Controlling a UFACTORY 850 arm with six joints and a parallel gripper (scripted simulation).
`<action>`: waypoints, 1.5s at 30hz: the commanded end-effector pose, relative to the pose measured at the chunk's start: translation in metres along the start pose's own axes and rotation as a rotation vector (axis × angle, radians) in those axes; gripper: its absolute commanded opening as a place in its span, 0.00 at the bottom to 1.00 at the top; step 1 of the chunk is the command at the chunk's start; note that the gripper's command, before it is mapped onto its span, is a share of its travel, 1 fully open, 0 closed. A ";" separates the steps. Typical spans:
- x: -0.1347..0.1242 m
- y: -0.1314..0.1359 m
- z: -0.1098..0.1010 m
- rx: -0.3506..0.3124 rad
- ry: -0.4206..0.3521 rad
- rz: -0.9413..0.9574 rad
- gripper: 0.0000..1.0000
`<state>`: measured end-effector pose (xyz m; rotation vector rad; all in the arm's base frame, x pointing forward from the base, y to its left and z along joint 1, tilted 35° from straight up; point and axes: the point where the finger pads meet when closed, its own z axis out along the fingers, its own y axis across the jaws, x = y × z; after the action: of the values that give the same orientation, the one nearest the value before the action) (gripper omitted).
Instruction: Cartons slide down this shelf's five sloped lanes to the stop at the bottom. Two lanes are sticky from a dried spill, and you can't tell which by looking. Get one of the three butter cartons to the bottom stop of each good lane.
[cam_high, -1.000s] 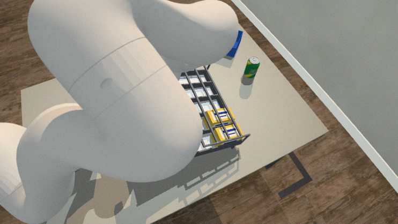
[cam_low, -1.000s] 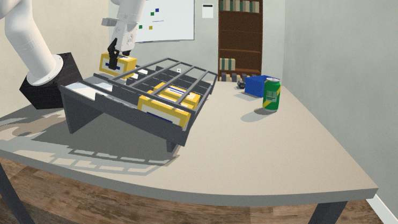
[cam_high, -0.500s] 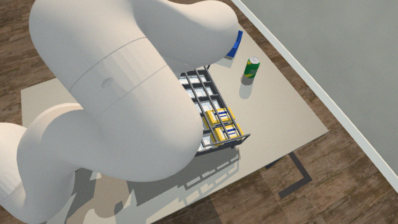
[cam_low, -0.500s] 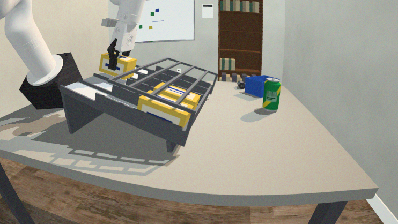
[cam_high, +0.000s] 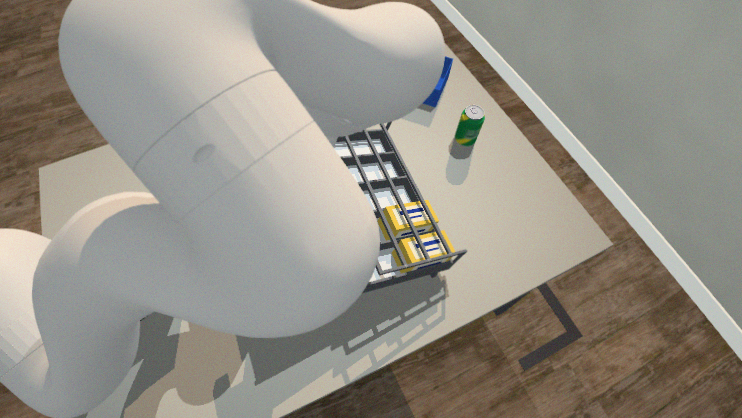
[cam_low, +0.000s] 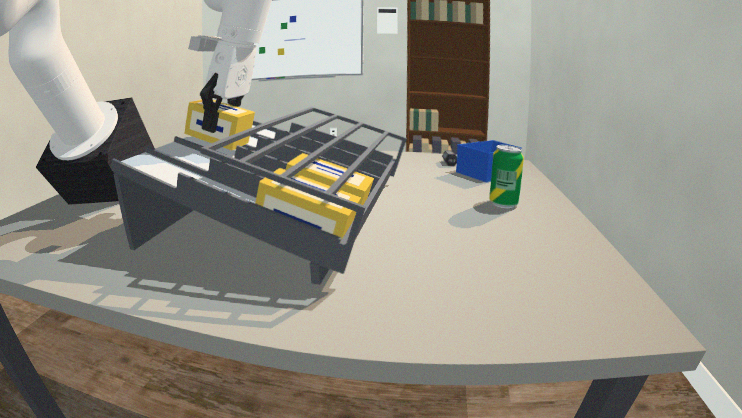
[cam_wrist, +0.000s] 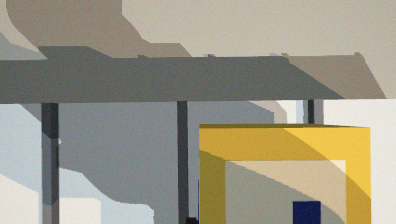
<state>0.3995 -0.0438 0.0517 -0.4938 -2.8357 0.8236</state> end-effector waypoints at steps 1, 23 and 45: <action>-0.001 0.000 0.000 -0.001 -0.001 0.000 0.00; 0.000 0.000 0.003 -0.001 -0.001 0.000 0.00; 0.000 0.000 0.008 -0.001 -0.001 0.000 0.00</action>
<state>0.3983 -0.0470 0.0466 -0.4940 -2.8361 0.8235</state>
